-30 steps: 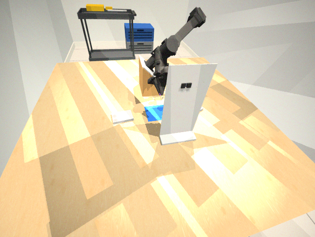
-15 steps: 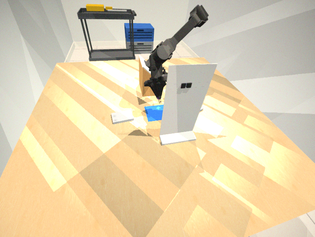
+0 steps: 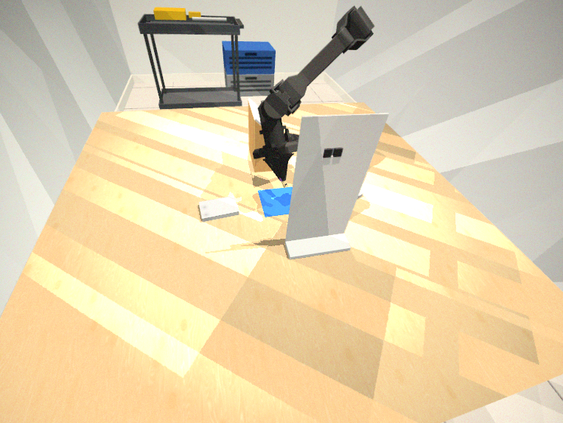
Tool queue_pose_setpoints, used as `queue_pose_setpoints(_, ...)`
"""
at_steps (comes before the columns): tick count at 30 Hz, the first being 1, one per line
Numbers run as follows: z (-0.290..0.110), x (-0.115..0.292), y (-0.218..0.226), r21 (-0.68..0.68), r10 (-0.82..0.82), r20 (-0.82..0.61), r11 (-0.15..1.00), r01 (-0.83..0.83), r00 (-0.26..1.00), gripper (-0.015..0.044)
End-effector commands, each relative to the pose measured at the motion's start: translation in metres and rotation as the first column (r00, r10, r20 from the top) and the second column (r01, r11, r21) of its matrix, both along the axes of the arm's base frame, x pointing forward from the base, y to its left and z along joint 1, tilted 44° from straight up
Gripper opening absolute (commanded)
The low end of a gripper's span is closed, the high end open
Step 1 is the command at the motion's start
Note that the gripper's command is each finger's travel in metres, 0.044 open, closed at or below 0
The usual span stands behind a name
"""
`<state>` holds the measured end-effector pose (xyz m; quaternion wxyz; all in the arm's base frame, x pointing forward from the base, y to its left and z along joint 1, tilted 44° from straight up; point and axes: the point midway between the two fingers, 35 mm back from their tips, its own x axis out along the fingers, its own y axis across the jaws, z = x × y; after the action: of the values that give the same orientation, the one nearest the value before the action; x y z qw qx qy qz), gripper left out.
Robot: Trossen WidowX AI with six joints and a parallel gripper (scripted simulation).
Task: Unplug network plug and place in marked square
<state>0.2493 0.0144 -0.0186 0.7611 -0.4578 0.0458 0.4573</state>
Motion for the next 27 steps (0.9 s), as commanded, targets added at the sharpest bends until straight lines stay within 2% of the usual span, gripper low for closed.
queue_pose_setpoints(1,-0.003,-0.002,0.002,0.016,0.027,0.016,0.999,-0.027,1.0,0.0)
queue_pose_setpoints(11,-0.012,-0.013,0.013,0.075,0.092,0.052,0.993,-0.096,0.994,0.0)
queue_pose_setpoints(27,-0.021,-0.012,0.018,0.072,0.096,0.048,0.992,-0.099,0.994,0.0)
